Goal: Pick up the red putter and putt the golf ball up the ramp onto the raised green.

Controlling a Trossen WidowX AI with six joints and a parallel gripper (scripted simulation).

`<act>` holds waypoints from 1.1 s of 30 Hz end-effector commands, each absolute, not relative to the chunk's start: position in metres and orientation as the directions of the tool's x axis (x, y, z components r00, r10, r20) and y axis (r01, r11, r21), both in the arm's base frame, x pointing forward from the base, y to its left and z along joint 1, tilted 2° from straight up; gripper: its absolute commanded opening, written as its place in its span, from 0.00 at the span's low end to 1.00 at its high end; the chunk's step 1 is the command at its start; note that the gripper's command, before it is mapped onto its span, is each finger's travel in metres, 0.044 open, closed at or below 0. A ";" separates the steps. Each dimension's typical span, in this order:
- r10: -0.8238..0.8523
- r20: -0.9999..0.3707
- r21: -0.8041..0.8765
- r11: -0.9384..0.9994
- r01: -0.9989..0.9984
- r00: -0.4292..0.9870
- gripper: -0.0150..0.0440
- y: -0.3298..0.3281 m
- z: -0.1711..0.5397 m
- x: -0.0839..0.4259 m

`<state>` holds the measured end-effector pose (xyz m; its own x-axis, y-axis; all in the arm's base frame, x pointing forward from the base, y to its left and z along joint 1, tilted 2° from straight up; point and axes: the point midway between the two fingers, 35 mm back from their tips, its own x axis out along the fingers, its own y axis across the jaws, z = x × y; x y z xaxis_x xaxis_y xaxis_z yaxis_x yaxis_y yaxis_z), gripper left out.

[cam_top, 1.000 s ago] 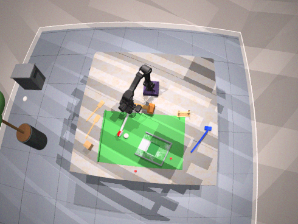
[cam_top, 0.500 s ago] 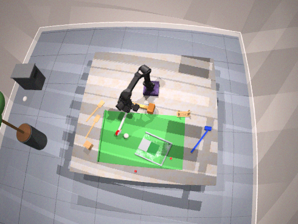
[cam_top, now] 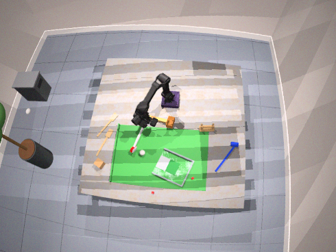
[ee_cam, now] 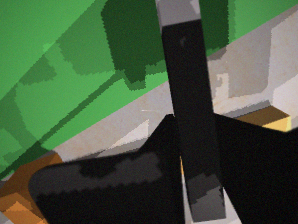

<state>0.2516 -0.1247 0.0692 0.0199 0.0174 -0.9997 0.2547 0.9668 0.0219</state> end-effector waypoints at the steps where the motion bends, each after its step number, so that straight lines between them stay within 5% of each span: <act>1: 0.021 -0.999 0.026 0.971 0.238 0.024 0.25 -0.080 0.071 0.268; 7: 0.025 -0.999 0.031 0.971 0.238 0.028 0.25 -0.008 0.073 0.279; 33: 0.026 -0.999 0.030 0.972 0.234 0.020 0.25 -0.007 0.124 0.277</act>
